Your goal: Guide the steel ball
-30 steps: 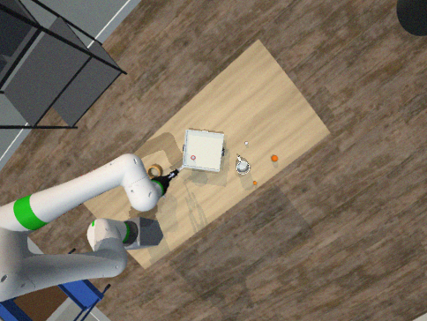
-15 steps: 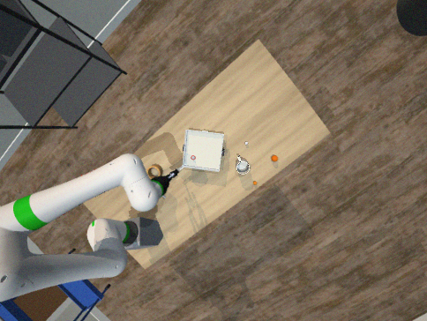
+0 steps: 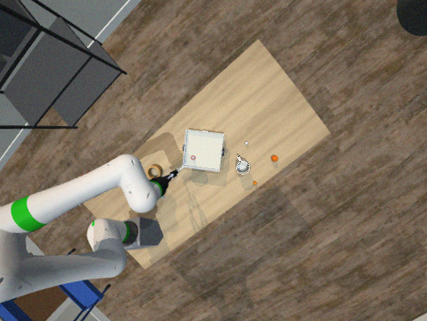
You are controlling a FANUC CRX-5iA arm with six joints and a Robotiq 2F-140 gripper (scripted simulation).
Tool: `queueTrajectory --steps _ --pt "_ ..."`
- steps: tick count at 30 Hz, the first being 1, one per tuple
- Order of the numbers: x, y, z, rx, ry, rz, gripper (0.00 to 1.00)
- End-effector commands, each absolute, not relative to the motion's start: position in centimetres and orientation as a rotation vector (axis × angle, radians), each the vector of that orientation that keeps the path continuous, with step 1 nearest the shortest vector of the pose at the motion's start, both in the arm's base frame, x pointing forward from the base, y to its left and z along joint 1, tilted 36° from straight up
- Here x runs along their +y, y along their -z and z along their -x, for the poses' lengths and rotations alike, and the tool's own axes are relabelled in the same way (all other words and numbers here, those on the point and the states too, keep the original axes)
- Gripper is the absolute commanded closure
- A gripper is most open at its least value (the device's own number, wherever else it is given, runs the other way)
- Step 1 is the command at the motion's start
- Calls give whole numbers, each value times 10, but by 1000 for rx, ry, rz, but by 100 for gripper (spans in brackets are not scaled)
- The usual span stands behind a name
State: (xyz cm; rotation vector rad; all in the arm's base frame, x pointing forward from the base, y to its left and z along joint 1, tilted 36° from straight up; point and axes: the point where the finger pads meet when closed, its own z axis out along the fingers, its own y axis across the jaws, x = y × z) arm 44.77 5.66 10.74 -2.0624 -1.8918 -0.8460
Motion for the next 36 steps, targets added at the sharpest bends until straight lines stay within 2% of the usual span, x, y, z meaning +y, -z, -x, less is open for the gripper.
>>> queueTrajectory --steps 1,36 --pt "54 -112 -446 -1892 846 2063 58" --pt "32 -146 -435 -1892 846 2063 58"
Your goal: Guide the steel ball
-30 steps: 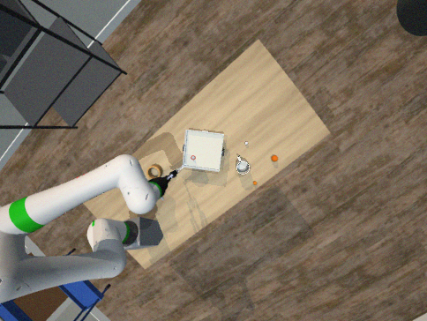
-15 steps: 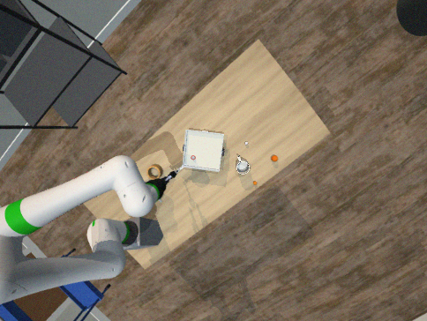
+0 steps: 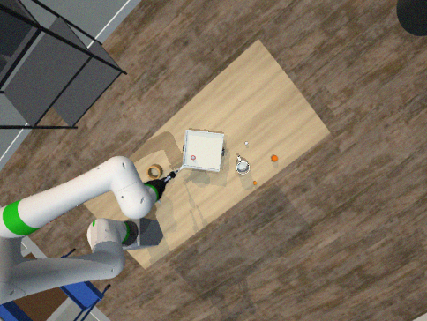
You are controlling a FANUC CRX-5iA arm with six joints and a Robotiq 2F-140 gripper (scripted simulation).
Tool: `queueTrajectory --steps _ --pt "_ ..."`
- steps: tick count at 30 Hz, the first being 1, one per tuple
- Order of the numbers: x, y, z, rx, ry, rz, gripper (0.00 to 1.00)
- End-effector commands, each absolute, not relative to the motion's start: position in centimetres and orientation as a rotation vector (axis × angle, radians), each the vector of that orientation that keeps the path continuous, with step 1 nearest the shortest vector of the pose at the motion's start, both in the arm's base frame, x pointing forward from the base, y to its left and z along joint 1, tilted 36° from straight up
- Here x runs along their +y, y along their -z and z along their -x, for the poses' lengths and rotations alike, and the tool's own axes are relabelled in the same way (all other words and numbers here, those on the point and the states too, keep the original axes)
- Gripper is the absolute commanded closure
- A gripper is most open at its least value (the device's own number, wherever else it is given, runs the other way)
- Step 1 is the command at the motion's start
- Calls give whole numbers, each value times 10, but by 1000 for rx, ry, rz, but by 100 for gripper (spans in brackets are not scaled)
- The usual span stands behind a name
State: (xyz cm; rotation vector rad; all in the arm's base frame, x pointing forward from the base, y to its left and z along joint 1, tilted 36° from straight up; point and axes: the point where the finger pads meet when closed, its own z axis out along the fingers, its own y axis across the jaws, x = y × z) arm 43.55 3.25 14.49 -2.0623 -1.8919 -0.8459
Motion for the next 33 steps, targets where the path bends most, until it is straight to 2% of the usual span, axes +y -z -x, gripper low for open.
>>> queueTrajectory --steps 1,8,9,33 --pt "32 -146 -435 -1892 846 2063 58" --pt "32 -146 -435 -1892 846 2063 58" --pt "32 -146 -435 -1892 846 2063 0" --pt "32 -146 -435 -1892 846 2063 0"
